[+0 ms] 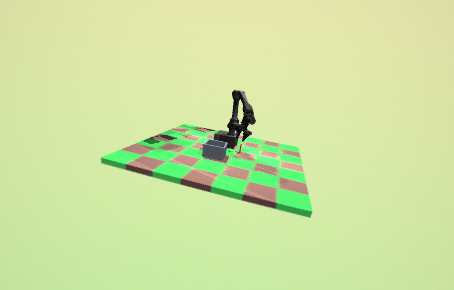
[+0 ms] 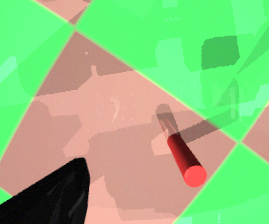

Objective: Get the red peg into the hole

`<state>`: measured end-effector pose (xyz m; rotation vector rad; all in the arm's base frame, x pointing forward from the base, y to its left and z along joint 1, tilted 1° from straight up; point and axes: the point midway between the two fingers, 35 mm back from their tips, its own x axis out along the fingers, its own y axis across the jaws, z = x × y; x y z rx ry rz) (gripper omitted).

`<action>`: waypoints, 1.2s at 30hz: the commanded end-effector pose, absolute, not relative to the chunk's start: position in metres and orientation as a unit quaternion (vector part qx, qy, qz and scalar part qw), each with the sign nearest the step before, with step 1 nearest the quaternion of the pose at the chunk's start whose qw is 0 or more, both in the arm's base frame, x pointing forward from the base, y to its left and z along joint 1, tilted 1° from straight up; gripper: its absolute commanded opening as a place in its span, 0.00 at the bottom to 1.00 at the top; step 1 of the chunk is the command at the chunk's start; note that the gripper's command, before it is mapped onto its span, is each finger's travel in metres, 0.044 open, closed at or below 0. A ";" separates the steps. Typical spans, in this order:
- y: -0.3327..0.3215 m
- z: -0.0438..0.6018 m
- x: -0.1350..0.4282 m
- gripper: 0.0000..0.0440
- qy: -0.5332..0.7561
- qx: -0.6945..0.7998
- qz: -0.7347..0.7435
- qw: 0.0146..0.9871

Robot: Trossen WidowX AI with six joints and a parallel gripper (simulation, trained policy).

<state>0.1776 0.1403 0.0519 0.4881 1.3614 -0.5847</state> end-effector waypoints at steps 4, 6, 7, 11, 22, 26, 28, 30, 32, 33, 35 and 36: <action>0.135 0.031 0.170 0.88 0.627 0.223 -0.306 0.680; 0.135 0.024 0.169 0.88 0.628 0.227 -0.314 0.675; 0.135 0.021 0.168 0.87 0.629 0.230 -0.317 0.672; 0.136 0.007 0.166 0.87 0.629 0.241 -0.325 0.664; 0.140 -0.030 0.161 0.87 0.625 0.278 -0.330 0.651; 0.140 -0.039 0.157 0.81 0.625 0.284 -0.334 0.646; 0.140 -0.043 0.154 0.73 0.627 0.287 -0.337 0.641; 0.139 -0.046 0.152 0.62 0.629 0.289 -0.341 0.636; 0.139 -0.048 0.150 0.51 0.632 0.292 -0.345 0.630; 0.140 -0.049 0.150 0.45 0.634 0.293 -0.346 0.627; 0.141 -0.049 0.150 0.33 0.638 0.295 -0.346 0.621; 0.142 -0.049 0.150 0.27 0.641 0.296 -0.345 0.619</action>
